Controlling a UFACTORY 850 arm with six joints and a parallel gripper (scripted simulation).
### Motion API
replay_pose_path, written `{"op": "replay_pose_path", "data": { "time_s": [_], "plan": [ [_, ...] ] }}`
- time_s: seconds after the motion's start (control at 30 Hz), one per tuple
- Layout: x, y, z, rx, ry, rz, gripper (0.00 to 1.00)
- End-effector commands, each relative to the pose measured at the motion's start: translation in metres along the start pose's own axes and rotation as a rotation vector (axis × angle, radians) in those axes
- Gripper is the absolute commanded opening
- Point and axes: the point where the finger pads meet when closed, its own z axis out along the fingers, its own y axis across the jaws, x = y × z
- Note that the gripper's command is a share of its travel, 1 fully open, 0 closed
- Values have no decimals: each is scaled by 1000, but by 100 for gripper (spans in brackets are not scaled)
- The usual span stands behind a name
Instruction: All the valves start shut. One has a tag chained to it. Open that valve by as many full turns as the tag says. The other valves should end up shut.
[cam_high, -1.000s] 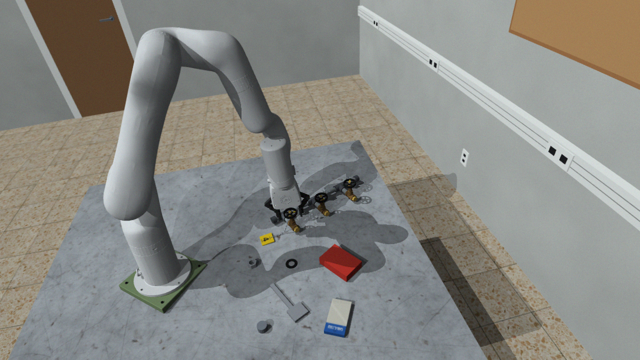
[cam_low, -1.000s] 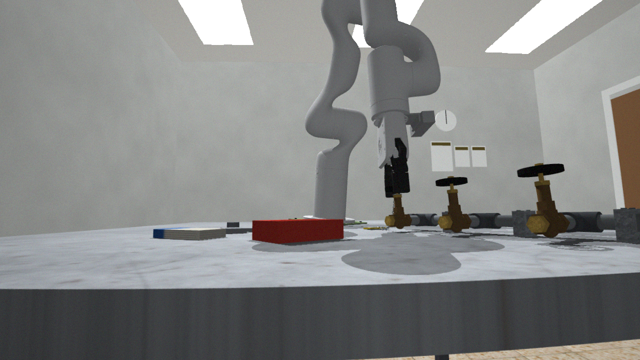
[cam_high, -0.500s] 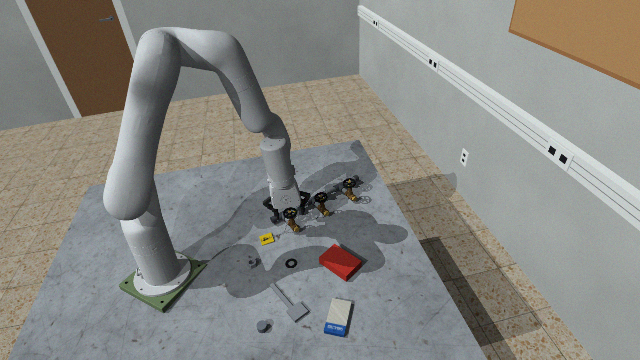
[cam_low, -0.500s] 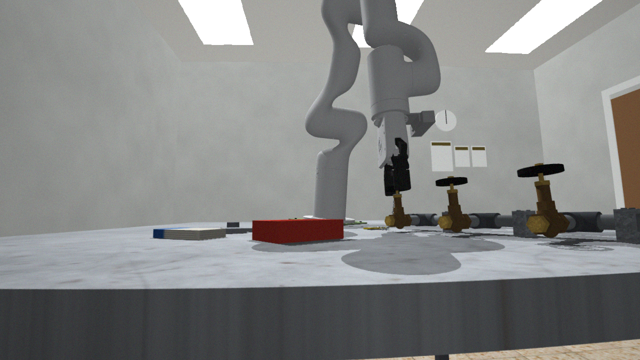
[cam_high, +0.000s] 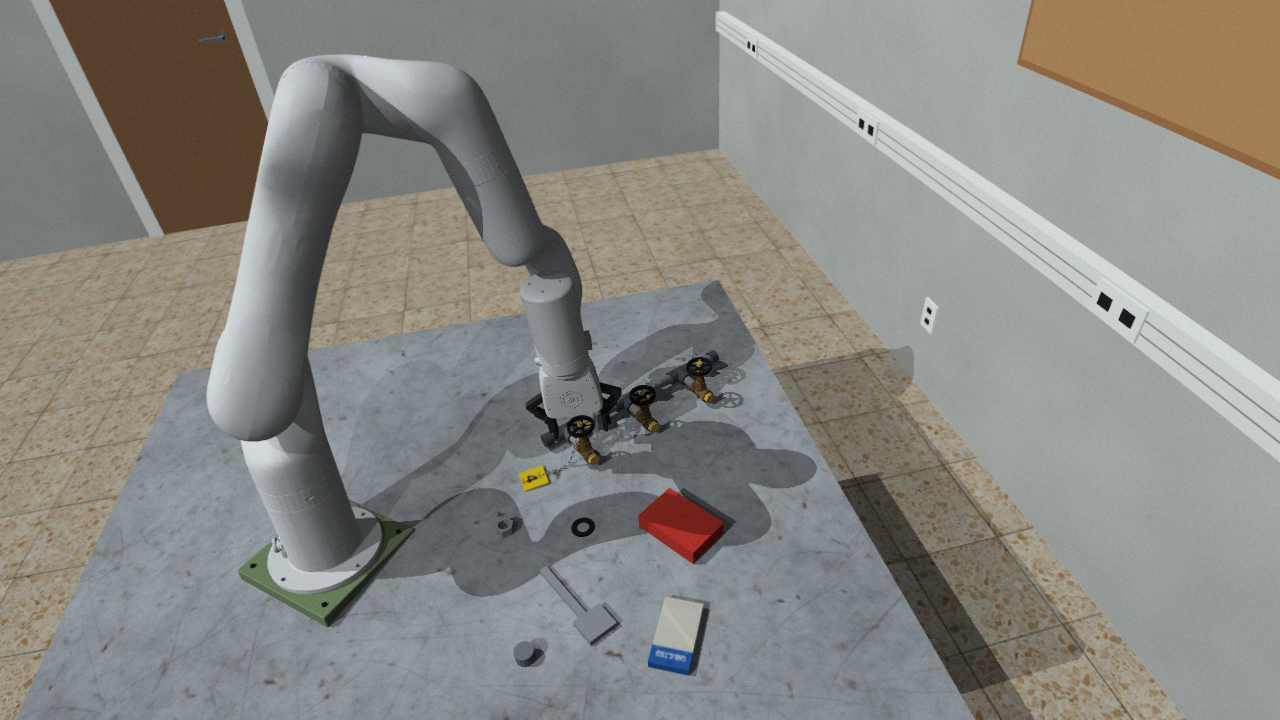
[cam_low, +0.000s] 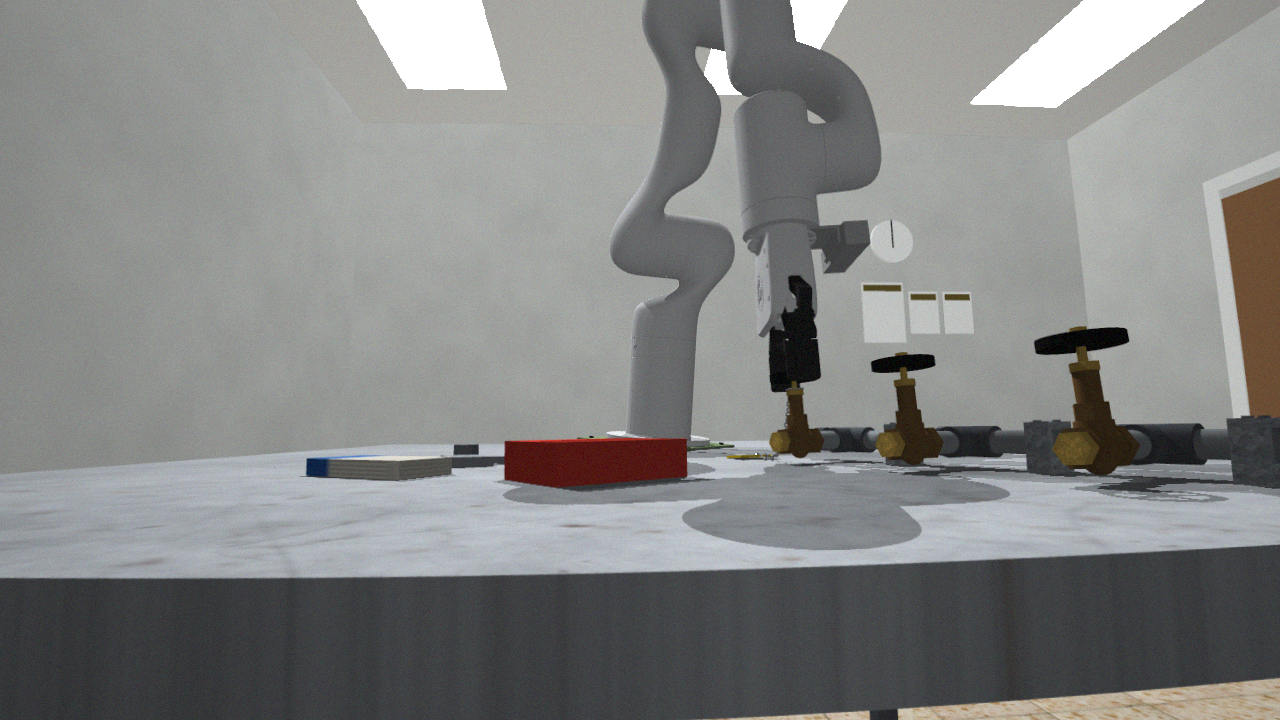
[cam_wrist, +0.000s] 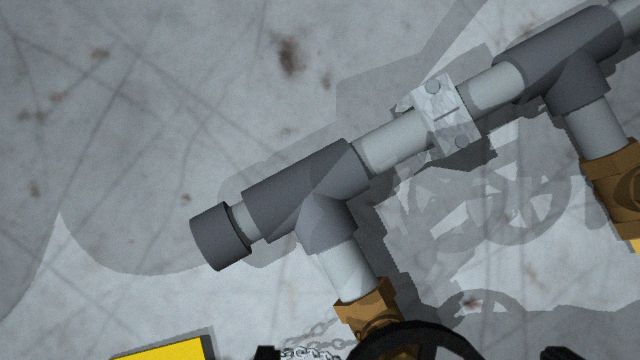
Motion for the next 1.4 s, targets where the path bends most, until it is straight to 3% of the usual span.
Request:
{"op": "replay_pose_path", "data": {
  "time_s": [0.0, 0.13, 0.6, 0.67, 0.7, 1.17, 1.23, 1.27, 1.37],
  "plan": [
    [0, 1, -1, -2, 0, 82, 100],
    [0, 1, -1, -2, 0, 142, 100],
    [0, 1, -1, -2, 13, 768, 100],
    [0, 1, -1, -2, 13, 768, 100],
    [0, 1, -1, -2, 14, 895, 100],
    [0, 1, -1, 1, 57, 1479, 100],
    [0, 1, -1, 1, 57, 1479, 100],
    [0, 1, -1, 2, 61, 1607, 100],
    [0, 1, -1, 3, 69, 1716, 100]
  ]
}}
